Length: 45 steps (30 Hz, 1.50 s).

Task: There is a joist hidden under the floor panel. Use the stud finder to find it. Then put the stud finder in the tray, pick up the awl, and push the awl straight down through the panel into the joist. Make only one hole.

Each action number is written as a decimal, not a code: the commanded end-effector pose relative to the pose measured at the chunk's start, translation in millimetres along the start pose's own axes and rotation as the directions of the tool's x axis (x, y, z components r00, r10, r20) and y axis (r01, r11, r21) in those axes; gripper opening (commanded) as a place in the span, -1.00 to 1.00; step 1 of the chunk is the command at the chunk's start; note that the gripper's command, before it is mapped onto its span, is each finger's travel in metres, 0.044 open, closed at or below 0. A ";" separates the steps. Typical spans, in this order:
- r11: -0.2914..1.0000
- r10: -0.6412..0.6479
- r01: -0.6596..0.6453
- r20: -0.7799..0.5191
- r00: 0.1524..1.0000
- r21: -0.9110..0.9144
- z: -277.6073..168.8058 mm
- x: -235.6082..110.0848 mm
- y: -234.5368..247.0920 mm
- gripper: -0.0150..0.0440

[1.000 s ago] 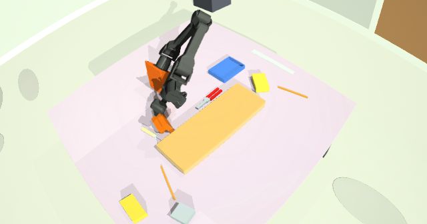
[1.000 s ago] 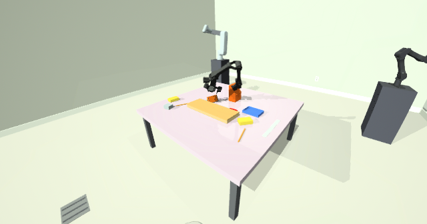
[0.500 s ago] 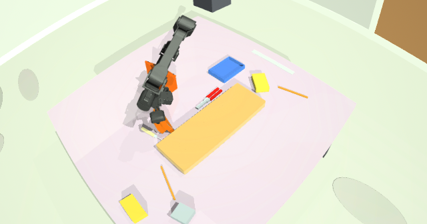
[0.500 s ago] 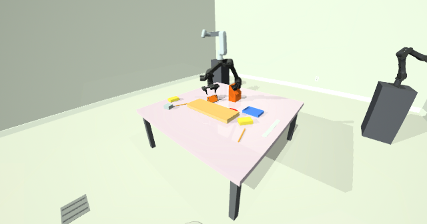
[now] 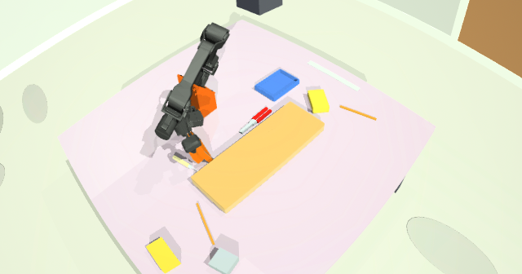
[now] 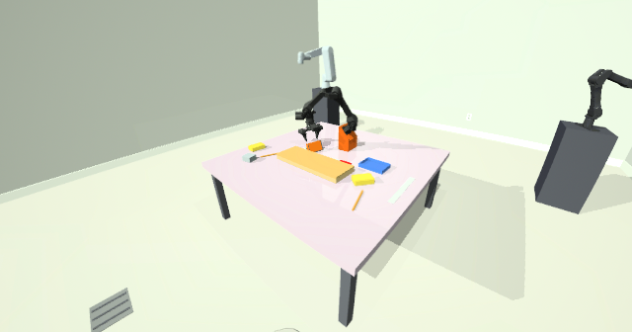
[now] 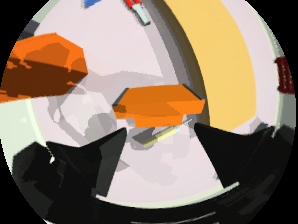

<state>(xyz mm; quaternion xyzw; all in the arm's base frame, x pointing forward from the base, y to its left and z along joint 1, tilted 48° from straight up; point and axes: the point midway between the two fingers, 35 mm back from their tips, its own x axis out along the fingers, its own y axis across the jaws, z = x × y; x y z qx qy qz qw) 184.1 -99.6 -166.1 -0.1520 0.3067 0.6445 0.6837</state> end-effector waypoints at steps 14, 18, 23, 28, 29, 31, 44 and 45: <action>1.000 -0.003 0.003 0.005 1.000 -0.005 -1.4 22.5 -0.9 1.00; 1.000 -0.003 0.003 0.006 1.000 -0.005 -1.9 29.0 -1.0 1.00; 1.000 -0.003 0.003 0.006 1.000 -0.005 -2.4 37.2 -0.8 1.00; 1.000 -0.003 0.003 0.007 1.000 -0.006 -2.9 45.2 -0.3 1.00; 1.000 -0.003 0.003 0.007 1.000 -0.006 -3.0 46.8 -0.2 1.00; 1.000 -0.003 0.003 0.008 1.000 -0.006 -3.1 49.7 0.0 1.00; 1.000 -0.003 0.003 0.008 1.000 -0.006 -3.1 50.7 0.1 0.75; 1.000 -0.003 0.003 0.008 1.000 -0.006 -3.1 50.7 0.1 0.73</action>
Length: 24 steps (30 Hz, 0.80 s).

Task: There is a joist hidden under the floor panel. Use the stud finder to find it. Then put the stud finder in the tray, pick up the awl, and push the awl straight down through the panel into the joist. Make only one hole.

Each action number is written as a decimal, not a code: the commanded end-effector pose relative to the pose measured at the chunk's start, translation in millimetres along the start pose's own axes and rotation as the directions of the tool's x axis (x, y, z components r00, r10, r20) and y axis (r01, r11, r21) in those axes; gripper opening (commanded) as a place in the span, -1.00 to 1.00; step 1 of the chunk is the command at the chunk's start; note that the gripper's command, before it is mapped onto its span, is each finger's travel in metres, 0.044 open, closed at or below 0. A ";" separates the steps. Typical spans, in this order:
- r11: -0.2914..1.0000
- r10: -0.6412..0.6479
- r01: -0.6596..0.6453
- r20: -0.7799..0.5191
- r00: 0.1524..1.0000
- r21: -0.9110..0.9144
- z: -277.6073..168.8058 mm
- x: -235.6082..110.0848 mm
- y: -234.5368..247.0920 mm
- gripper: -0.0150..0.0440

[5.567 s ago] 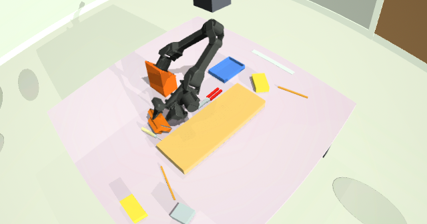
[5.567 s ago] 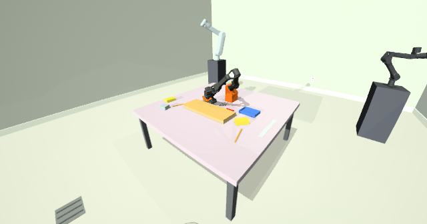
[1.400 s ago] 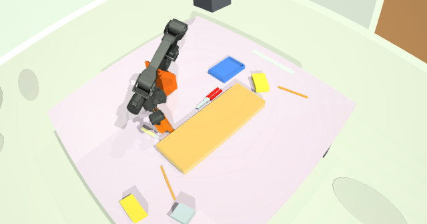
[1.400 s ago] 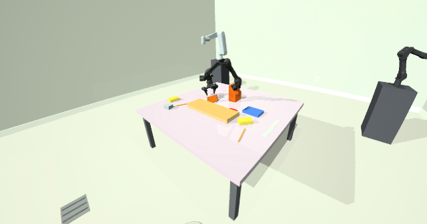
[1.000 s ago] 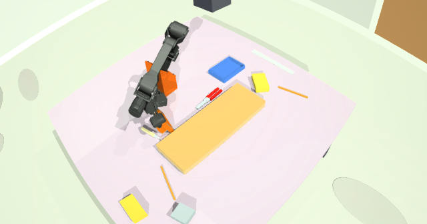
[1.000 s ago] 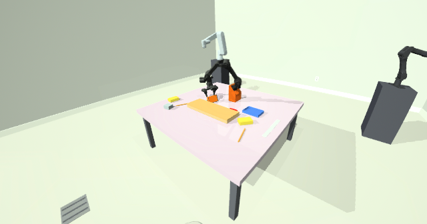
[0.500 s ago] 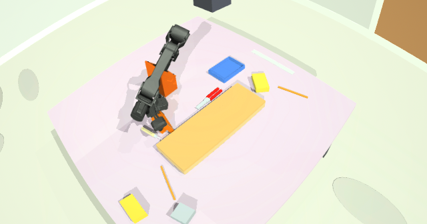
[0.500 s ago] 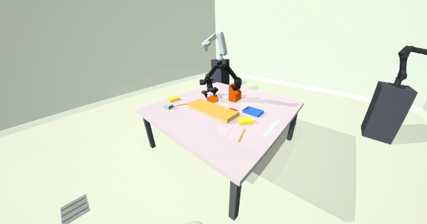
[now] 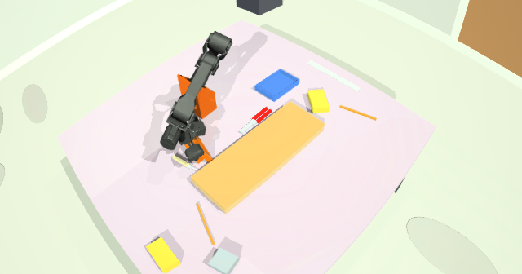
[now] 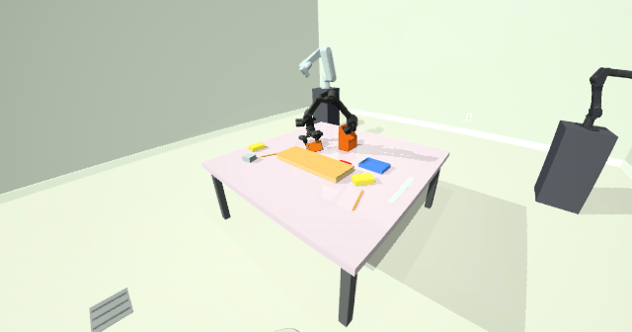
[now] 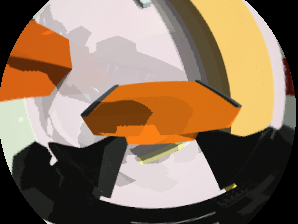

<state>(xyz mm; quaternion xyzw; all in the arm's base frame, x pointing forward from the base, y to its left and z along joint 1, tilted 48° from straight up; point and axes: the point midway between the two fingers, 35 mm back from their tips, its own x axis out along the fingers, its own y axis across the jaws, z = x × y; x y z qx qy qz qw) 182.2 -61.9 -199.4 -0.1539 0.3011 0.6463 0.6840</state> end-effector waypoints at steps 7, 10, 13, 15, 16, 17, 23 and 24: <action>1.000 -0.002 0.002 0.002 1.000 0.005 0.2 -3.6 -0.5 0.31; 1.000 -0.002 0.002 0.001 1.000 0.005 0.6 -10.3 -1.1 0.04; 1.000 -0.003 0.003 0.000 1.000 0.005 1.0 -17.8 -1.5 -0.23; 1.000 -0.003 0.003 0.000 1.000 0.006 1.4 -22.9 -1.6 -0.41; 1.000 -0.003 0.003 -0.001 1.000 0.006 1.6 -25.4 -1.7 -0.49; 1.000 -0.003 0.003 -0.001 1.000 0.006 1.8 -28.0 -1.7 -0.49; 1.000 -0.002 0.002 -0.001 1.000 0.006 3.2 -43.3 -1.3 -0.49; 1.000 -0.002 0.002 -0.001 1.000 0.006 3.5 -45.9 -1.2 -0.49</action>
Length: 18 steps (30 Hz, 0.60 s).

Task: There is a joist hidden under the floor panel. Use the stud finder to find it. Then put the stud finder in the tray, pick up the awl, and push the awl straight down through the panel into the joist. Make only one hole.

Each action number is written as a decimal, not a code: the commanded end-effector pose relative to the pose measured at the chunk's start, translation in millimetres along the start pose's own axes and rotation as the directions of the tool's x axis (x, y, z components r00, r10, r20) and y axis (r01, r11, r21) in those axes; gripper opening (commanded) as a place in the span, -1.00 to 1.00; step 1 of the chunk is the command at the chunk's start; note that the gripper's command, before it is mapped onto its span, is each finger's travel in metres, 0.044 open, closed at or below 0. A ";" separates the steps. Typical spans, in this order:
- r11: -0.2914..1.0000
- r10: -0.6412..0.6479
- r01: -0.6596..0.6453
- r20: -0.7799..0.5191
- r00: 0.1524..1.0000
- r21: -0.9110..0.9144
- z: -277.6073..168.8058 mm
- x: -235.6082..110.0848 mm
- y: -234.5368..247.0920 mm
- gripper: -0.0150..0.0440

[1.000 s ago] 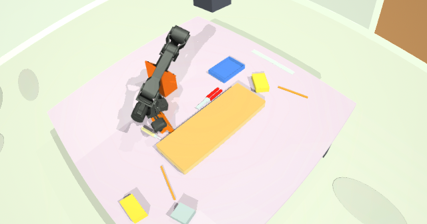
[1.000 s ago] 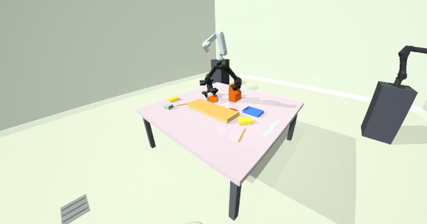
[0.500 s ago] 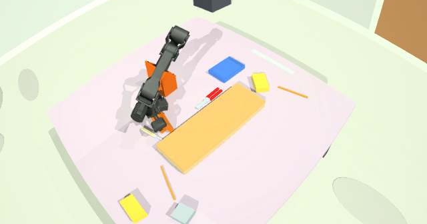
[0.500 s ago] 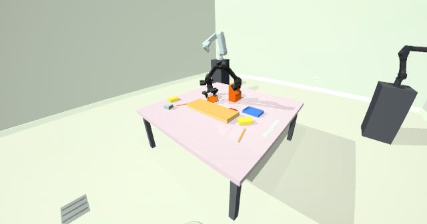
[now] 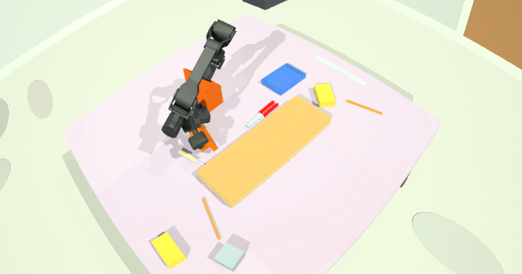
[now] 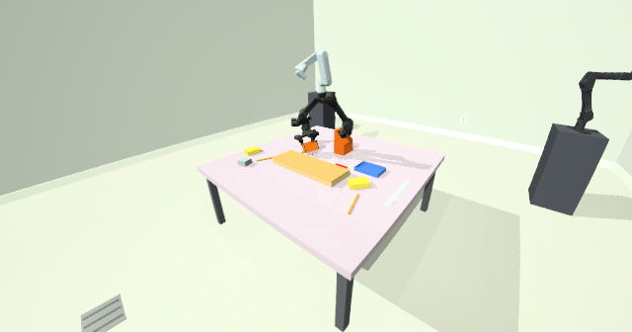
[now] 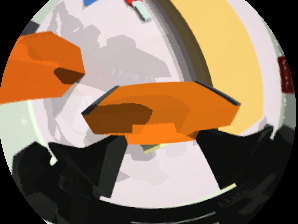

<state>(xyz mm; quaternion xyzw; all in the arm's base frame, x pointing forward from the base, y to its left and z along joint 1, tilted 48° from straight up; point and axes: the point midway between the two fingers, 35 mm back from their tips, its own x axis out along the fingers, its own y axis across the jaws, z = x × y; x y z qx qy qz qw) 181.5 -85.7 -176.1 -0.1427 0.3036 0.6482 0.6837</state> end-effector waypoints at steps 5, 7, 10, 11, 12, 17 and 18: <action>1.000 -0.013 0.013 -0.013 1.000 -0.011 1.7 -25.3 -2.0 -0.49; 1.000 -0.013 0.012 -0.013 1.000 -0.011 1.9 -27.0 -1.8 -0.49; 1.000 -0.013 0.012 -0.013 1.000 -0.011 1.9 -27.0 -1.8 -0.49; 1.000 -0.013 0.012 -0.013 1.000 -0.011 1.9 -27.0 -1.8 -0.49; 1.000 -0.013 0.012 -0.014 1.000 -0.011 2.0 -27.0 -1.8 -0.49; 1.000 -0.010 0.010 -0.031 0.999 -0.010 2.5 -26.1 -1.5 -0.49; 1.000 -0.009 0.009 -0.037 0.999 -0.010 2.7 -25.9 -1.5 -0.49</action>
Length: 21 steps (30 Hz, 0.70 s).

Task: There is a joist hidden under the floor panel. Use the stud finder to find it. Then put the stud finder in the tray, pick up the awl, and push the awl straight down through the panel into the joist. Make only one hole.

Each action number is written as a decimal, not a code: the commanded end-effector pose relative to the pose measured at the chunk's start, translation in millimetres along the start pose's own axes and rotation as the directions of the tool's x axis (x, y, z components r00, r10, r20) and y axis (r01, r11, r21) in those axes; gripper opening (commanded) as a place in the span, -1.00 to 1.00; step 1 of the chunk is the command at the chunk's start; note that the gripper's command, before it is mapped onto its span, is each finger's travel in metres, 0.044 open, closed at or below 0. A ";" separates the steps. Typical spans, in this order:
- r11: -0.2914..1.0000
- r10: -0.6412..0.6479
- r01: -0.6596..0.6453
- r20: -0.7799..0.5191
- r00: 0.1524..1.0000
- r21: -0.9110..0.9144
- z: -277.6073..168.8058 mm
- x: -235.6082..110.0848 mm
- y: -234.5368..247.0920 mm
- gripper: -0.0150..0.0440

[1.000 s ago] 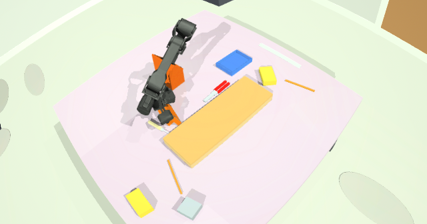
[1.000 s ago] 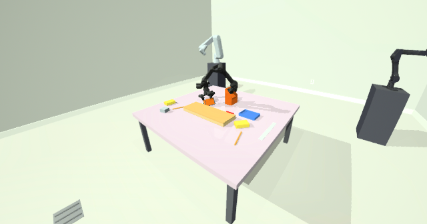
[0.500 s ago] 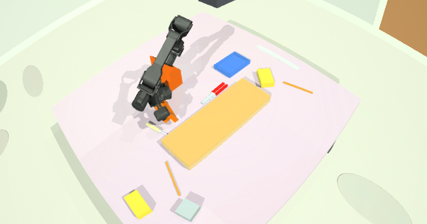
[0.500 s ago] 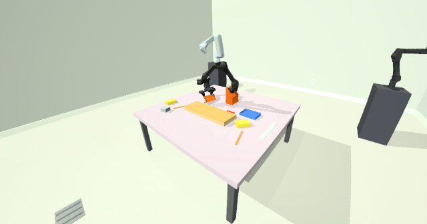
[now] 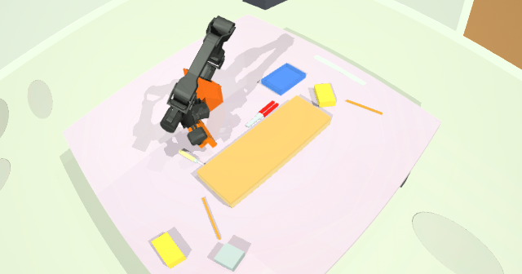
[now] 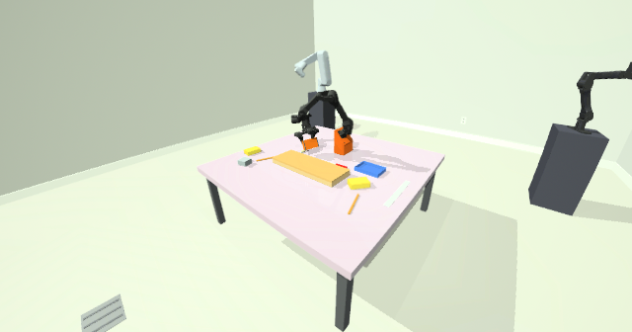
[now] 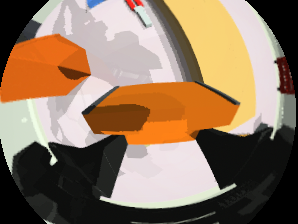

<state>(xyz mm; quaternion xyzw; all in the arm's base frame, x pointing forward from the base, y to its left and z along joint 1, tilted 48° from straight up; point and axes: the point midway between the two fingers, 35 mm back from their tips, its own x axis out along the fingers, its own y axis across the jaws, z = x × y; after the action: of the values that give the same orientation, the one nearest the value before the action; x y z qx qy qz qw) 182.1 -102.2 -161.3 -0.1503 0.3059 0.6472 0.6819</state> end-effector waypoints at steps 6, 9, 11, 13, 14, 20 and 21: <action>1.000 -0.003 0.003 -0.056 0.998 0.000 1.8 -2.3 -1.5 -0.49; 1.000 -0.001 0.001 -0.072 0.997 0.001 2.3 -1.6 -1.2 -0.49; 1.000 -0.001 0.001 -0.084 0.997 0.002 2.6 -1.1 -1.1 -0.49; 1.000 0.000 0.000 -0.095 0.996 0.003 3.0 -0.6 -1.0 -0.49; 1.000 0.000 0.000 -0.100 0.995 0.003 3.2 -0.4 -0.9 -0.49; 1.000 0.001 0.000 -0.129 0.992 0.005 4.1 0.6 -0.6 -0.49; 1.000 0.001 -0.001 -0.131 0.991 0.006 4.1 0.7 -0.5 -0.49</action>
<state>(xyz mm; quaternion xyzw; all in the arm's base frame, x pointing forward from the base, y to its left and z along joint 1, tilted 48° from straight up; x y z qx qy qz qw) 181.0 -95.0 -161.0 -0.1811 0.3456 0.6417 0.6603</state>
